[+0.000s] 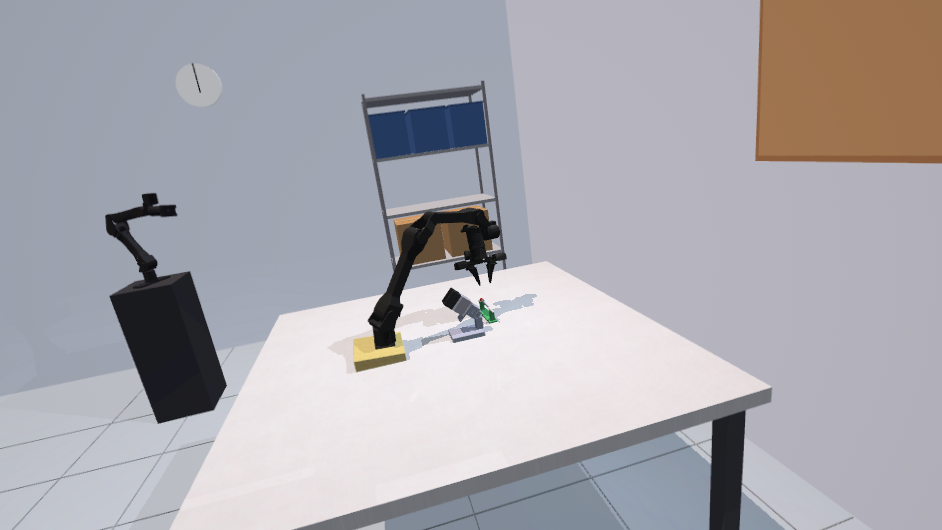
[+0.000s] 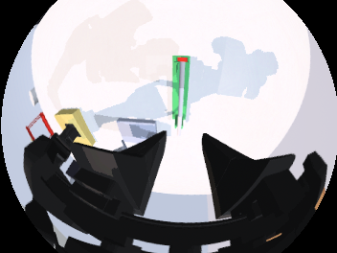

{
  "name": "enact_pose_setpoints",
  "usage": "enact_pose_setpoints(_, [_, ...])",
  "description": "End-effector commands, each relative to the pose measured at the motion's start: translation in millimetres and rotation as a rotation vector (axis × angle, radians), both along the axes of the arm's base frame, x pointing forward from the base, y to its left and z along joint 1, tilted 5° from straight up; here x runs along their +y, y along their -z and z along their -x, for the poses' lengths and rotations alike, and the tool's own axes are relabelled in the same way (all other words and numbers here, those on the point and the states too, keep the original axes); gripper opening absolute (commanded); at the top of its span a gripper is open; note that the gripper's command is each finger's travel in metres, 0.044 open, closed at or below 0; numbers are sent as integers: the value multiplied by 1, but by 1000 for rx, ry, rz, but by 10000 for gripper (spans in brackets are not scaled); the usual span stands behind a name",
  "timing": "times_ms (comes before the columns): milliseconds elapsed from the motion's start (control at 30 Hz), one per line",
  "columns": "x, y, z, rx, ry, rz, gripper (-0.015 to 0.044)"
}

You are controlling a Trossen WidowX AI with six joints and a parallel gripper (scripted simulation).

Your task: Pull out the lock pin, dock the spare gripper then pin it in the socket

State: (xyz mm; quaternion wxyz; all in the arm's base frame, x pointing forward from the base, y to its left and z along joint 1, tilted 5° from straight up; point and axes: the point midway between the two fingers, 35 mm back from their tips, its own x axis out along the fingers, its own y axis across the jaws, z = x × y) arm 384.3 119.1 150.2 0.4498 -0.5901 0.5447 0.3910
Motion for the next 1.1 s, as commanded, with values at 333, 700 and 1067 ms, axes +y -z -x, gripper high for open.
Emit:
enact_pose_setpoints(333, [-4,59,-3,17,-4,11,180])
enact_pose_setpoints(700, [-4,76,-5,17,-4,11,180])
enact_pose_setpoints(1067, [-6,94,-7,17,-4,12,180])
